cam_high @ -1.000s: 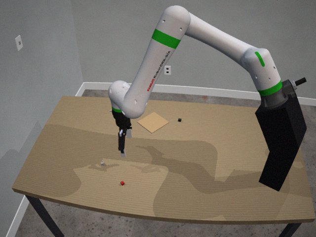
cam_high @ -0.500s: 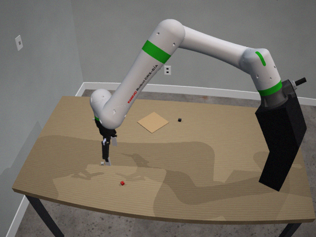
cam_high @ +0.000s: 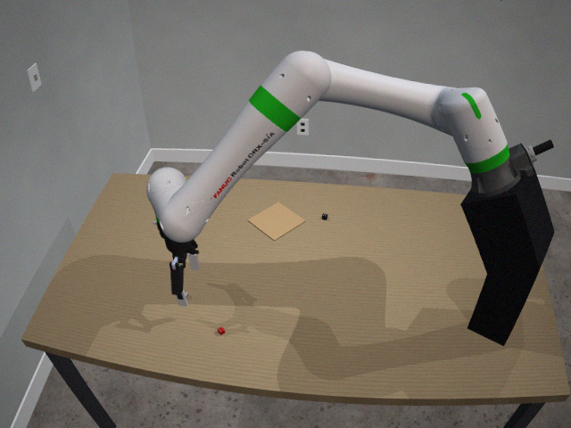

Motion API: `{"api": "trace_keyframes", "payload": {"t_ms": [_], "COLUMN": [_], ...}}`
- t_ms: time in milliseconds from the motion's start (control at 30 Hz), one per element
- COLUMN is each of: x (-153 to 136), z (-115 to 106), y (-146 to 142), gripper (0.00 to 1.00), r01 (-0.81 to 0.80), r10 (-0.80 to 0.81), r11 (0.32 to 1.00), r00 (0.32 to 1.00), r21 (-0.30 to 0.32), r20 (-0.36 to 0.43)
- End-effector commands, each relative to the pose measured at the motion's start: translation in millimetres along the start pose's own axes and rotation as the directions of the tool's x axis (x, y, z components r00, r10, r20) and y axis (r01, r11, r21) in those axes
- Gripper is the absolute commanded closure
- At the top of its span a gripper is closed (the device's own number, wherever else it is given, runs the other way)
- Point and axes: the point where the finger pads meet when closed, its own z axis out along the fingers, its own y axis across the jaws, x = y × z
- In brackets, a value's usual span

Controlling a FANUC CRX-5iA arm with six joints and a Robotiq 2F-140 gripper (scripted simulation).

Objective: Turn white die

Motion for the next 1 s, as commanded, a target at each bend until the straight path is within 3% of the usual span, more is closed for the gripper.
{"api": "trace_keyframes", "payload": {"t_ms": [0, 967], "x": [-3.5, -7.5], "z": [-0.1, -0.1], "y": [3.4, 7.6], "gripper": [0.0, 0.0], "r01": [0.0, 0.0], "r10": [0.0, 0.0], "r11": [1.0, 1.0], "r00": [1.0, 1.0], "r21": [0.0, 0.0], "r20": [-0.001, -0.001]}}
